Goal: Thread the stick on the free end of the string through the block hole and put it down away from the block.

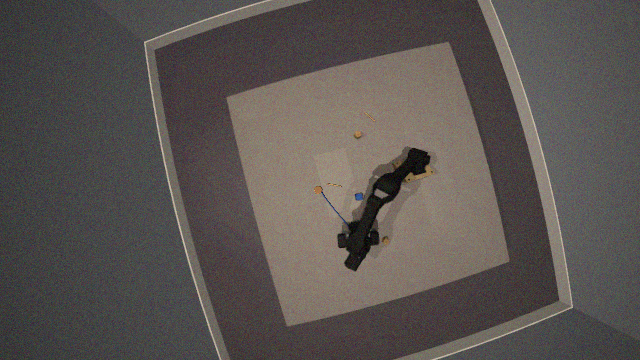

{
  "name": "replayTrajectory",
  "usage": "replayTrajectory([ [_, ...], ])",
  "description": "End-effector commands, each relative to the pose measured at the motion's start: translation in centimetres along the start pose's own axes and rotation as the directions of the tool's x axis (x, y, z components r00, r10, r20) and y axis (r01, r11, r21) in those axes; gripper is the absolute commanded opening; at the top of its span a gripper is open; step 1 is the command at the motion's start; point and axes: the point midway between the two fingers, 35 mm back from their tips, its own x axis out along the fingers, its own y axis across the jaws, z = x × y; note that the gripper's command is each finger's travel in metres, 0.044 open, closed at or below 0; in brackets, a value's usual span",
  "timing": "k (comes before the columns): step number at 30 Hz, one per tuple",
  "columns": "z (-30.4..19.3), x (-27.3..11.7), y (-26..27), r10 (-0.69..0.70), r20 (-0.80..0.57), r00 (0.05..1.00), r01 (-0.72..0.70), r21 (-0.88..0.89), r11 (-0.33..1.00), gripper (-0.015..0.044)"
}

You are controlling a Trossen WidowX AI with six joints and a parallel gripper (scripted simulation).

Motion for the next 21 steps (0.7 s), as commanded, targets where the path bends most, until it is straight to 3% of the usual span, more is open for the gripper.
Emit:
replayTrajectory([
  [1,0.2,0.5,-0.4,-0.005,0.003,1.000,0.005,-0.003,1.000,0.0000],
  [21,1.0,2.0,-2.0,-0.006,0.004,1.000,0.006,-0.004,1.000,0.0000],
])
